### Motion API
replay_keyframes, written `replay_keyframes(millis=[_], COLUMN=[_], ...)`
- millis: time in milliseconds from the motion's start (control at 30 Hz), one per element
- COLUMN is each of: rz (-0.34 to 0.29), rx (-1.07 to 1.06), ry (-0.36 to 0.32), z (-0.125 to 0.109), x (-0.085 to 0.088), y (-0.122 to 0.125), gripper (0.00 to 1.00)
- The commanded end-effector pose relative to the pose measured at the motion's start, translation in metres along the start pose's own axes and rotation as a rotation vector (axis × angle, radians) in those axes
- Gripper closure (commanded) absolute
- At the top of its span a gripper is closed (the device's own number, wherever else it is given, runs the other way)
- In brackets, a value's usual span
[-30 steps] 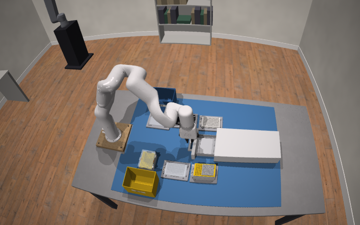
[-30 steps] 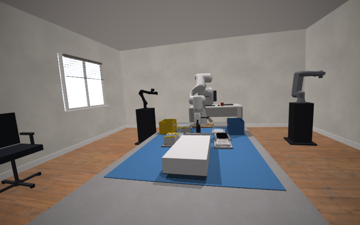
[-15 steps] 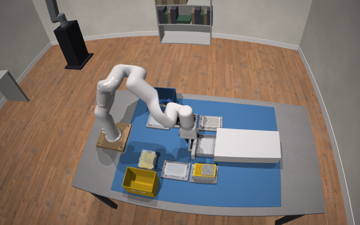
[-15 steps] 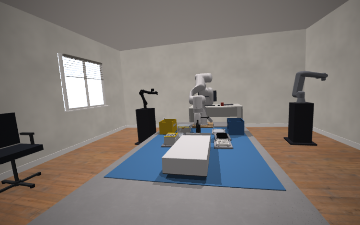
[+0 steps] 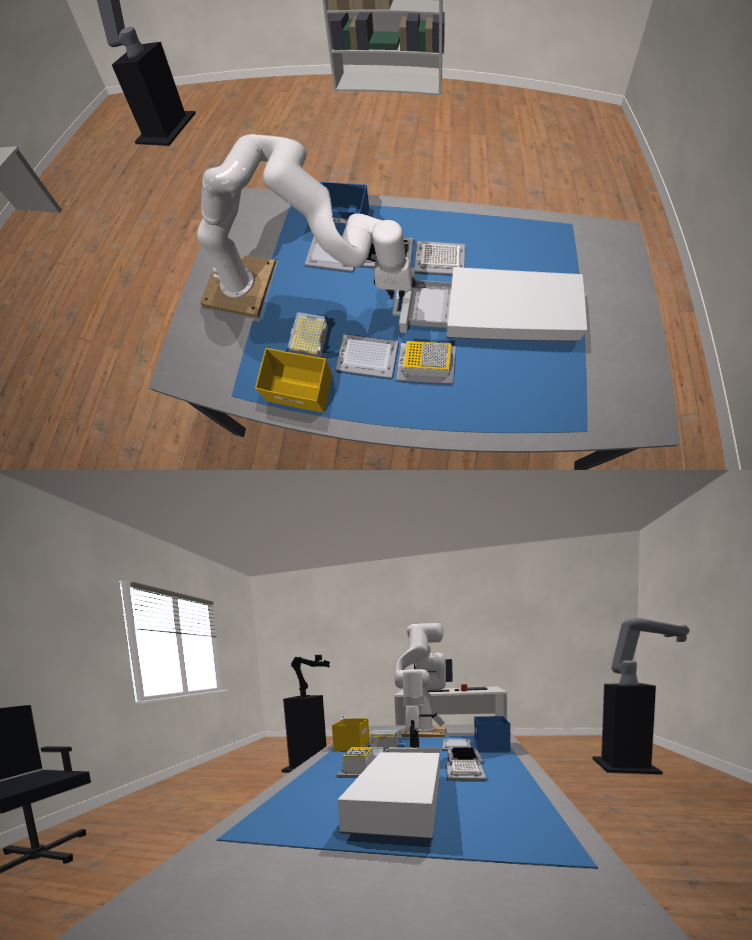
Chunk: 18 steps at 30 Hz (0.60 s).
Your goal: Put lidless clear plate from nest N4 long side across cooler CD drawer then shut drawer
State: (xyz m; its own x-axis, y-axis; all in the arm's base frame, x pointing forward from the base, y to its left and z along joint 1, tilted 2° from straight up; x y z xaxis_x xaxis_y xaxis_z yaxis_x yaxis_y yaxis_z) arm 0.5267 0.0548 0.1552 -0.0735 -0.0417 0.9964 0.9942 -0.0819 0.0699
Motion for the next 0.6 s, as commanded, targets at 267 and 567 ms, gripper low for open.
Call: replay_keyframes(millis=[267,567], rz=[0.055,0.055], rx=[-0.001,-0.001], ry=[-0.01,-0.01], z=[-0.0041,-0.0041], x=[-0.0222,-0.0222], y=[-0.0198,-0.0198], gripper=[0.79,0.79])
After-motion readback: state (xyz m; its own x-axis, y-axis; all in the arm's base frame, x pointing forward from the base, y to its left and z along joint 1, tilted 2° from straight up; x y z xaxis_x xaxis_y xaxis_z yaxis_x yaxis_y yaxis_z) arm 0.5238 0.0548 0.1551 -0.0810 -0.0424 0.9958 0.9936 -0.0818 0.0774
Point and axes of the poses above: the point where the finger pads meet when closed, its own x axis back along the fingers, its own y axis across the jaws, z = x × y, the point moved 9 cm from there along x, back along the fingers, and after that the axes turned 10 degrees about -x, right-handed, at the moved point
